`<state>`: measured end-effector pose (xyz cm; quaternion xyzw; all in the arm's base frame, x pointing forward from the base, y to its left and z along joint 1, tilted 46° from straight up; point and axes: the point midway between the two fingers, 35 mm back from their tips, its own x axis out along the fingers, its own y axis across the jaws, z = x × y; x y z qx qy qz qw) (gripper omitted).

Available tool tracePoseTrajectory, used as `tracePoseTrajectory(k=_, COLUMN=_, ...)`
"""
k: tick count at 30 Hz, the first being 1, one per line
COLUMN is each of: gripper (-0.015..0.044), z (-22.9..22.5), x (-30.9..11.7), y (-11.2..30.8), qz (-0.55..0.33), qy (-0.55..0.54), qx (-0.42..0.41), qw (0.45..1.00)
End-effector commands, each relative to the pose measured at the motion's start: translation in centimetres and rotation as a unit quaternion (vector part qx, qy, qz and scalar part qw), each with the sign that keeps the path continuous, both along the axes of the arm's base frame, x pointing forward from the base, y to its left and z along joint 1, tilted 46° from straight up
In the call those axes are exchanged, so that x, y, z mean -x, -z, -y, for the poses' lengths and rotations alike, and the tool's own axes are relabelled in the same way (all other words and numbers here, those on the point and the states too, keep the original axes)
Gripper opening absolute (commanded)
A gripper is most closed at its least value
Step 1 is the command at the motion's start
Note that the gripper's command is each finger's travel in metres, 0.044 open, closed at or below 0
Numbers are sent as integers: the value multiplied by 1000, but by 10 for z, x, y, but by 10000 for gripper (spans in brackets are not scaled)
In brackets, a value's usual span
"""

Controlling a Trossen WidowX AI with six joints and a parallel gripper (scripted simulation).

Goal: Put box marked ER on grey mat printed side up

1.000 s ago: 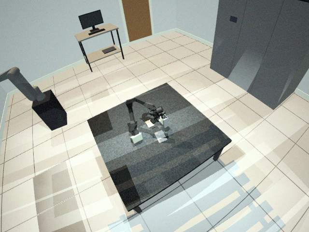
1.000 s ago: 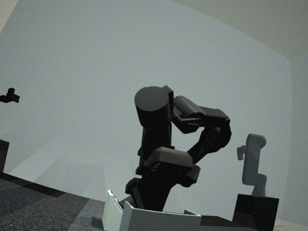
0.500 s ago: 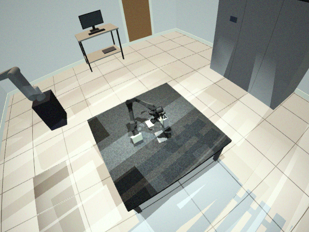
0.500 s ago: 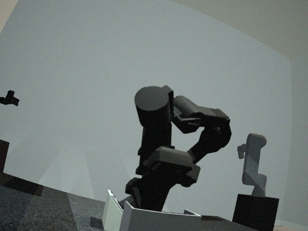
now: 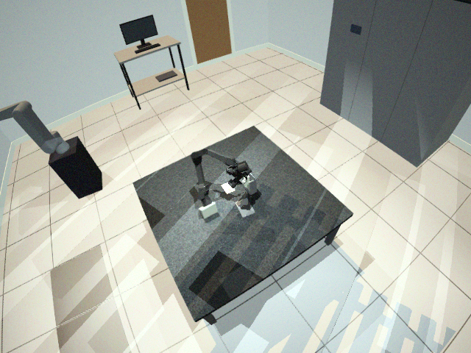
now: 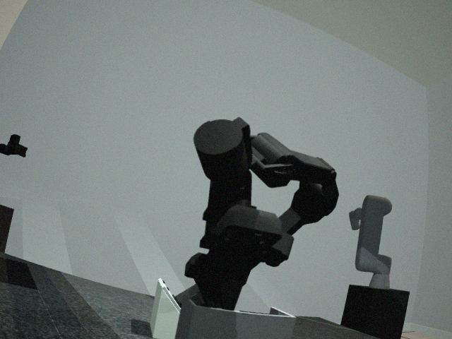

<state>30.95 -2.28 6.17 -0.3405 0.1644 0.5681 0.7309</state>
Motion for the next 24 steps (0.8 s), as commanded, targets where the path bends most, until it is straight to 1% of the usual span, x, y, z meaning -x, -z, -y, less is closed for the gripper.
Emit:
tracePoseTrajectory(k=1, gripper=159, z=5, x=2, y=-4, qz=0, qy=0, qx=2, qw=1000)
tracePoseTrajectory(k=16, gripper=159, z=21, x=10, y=-19, qz=-1, qy=-1, qx=-1, qw=1000)
tracePoseTrajectory(k=24, gripper=159, z=23, x=14, y=-19, qz=-1, qy=-1, qx=0, qw=1000)
